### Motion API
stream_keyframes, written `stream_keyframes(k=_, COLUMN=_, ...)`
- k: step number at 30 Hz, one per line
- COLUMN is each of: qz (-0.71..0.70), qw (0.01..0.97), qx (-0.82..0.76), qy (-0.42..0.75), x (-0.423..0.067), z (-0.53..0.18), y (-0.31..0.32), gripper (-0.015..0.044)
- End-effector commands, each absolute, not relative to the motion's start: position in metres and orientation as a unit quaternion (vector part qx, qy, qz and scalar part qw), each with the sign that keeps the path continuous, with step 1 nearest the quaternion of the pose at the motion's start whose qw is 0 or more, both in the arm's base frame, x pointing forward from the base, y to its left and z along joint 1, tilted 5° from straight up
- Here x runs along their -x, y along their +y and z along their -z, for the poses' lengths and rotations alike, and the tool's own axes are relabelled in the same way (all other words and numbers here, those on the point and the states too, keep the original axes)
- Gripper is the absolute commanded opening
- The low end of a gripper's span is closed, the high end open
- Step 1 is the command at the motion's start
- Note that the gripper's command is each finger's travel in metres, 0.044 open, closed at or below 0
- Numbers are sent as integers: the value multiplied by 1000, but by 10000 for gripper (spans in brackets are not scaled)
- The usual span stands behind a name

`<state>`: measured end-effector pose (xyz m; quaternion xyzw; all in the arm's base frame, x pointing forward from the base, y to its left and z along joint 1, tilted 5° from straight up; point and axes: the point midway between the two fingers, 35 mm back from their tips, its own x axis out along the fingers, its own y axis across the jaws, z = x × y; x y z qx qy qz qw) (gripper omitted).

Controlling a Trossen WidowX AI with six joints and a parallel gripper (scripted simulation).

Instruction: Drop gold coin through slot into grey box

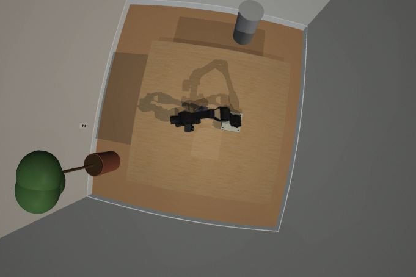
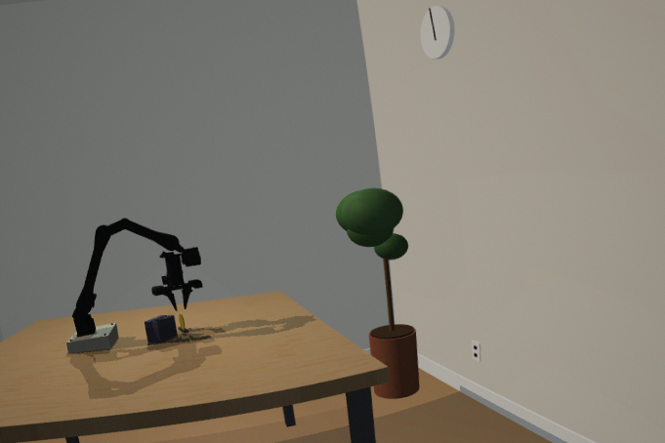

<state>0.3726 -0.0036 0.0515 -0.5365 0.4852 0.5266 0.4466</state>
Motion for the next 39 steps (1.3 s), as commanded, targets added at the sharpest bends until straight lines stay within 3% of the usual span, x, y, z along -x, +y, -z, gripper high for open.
stream_keyframes(k=1, qz=-532, qw=444, qx=534, qy=485, x=-371, z=-40, y=-3, gripper=161)
stream_keyframes(k=39, qz=-532, qw=443, qx=534, qy=486, x=-367, z=17, y=-6, gripper=161)
